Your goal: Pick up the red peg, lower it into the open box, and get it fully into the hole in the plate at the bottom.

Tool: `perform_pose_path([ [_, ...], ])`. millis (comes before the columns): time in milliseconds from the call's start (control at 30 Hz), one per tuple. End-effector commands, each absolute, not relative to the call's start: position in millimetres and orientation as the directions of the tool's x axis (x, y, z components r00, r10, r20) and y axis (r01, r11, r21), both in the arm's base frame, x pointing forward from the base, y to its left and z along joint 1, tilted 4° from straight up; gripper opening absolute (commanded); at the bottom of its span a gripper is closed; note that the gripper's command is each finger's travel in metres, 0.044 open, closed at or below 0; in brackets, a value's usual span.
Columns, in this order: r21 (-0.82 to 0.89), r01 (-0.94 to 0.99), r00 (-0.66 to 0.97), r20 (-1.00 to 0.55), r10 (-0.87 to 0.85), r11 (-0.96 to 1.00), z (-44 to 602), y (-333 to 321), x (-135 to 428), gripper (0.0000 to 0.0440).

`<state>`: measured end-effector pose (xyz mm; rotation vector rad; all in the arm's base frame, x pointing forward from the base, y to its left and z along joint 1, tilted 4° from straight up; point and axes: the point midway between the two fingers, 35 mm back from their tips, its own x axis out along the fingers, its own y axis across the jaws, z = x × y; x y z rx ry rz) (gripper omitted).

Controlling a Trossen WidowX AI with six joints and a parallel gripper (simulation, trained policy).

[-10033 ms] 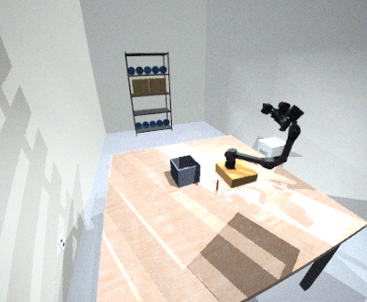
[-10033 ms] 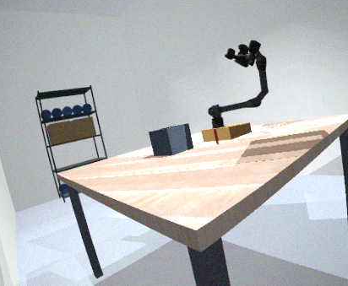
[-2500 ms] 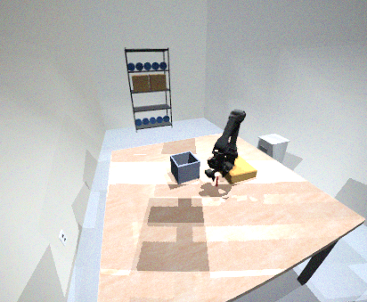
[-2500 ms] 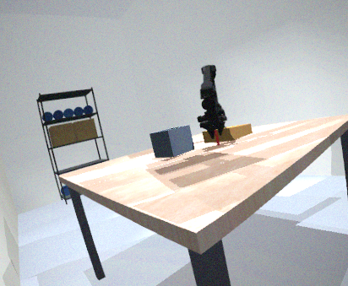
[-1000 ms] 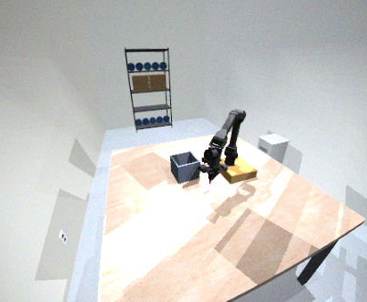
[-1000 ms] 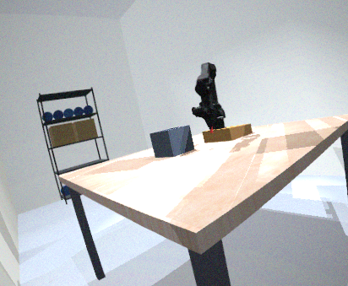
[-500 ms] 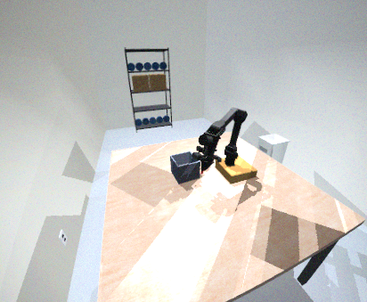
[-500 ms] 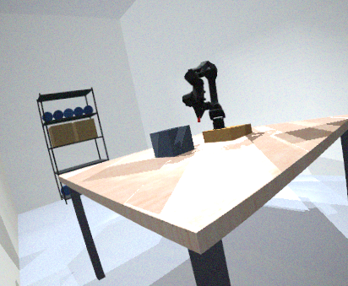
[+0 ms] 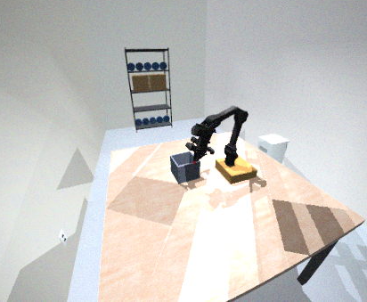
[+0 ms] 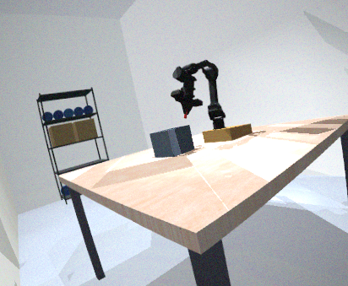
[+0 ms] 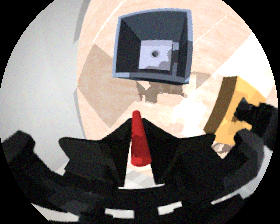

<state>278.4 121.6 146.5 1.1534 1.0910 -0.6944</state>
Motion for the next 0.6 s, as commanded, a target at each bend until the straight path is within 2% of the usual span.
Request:
perform_pose_path([
  [0, 0.352, 0.888, 0.352, -0.934, 0.056, 0.294, 149.8, 103.8, 284.8, 0.0],
  [567, 0.247, 0.93, 0.264, -0.964, -0.026, 0.271, 138.0, 48.4, 295.7, 0.0],
])
